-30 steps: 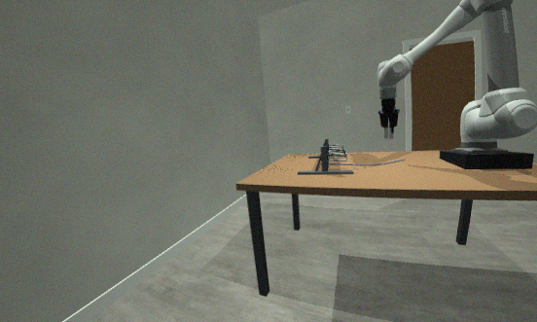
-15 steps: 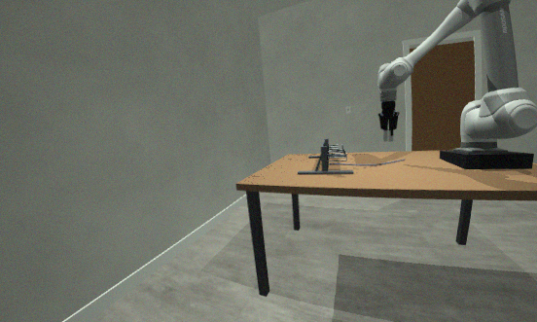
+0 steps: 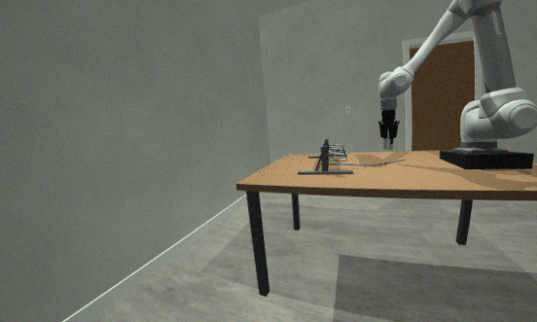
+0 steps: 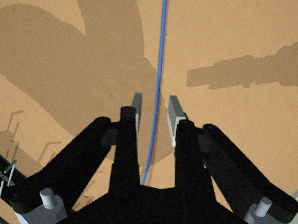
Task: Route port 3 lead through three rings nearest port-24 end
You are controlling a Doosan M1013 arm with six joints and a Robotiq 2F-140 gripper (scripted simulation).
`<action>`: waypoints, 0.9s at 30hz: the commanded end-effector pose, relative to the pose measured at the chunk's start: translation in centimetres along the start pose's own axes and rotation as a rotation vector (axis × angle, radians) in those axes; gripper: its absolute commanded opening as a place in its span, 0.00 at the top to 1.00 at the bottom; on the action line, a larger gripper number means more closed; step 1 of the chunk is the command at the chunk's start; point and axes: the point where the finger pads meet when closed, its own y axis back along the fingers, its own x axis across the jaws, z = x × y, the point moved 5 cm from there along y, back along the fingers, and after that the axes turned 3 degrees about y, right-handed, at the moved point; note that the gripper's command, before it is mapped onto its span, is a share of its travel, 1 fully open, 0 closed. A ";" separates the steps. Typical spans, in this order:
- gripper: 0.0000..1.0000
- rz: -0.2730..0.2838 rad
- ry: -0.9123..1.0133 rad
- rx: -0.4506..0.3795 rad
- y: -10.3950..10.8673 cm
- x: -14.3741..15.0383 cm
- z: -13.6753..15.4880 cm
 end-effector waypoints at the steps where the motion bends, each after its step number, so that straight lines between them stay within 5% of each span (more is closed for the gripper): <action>1: 0.80 0.014 -0.001 0.021 -2.0 0.4 -0.8; 11: 0.80 0.014 -0.001 0.021 -5.4 0.5 -0.8; 27: 0.80 0.014 -0.001 0.021 -7.3 0.5 -0.8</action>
